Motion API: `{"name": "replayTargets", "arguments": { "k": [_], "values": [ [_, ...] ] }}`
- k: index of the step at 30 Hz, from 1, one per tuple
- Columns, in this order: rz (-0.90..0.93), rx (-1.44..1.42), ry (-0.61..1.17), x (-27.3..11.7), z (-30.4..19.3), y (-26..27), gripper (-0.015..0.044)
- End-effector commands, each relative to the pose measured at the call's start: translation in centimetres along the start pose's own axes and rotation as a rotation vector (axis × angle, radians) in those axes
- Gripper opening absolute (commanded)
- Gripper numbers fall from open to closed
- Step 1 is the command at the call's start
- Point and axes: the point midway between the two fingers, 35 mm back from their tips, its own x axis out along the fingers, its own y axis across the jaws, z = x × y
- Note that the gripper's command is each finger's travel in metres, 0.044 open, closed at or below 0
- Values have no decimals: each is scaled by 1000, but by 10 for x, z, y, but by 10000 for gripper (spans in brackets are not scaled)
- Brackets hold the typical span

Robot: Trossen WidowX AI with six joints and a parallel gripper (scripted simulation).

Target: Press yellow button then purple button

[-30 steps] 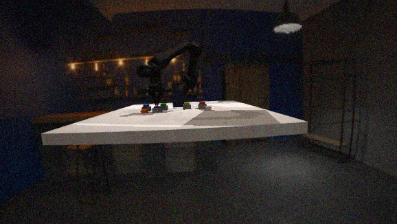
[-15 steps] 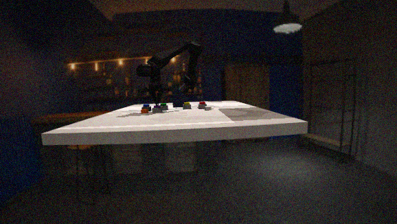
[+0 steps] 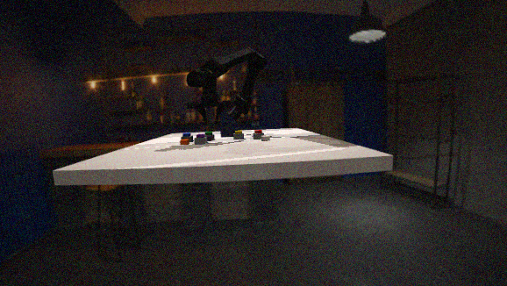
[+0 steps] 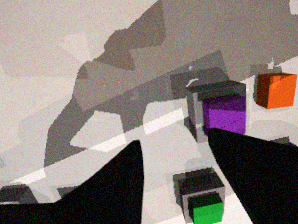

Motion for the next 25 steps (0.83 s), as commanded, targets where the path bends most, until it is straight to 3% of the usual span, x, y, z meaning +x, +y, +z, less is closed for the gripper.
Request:
{"name": "replayTargets", "arguments": {
  "k": [1,5,15,25],
  "values": [
    [-6,-4,-14,-18,6,67,309],
    [-5,-3,-14,-29,-3,127,400],
    [15,-19,-4,-50,-68,255,400],
    [19,-21,-1,-52,-79,268,400]
  ]
}}
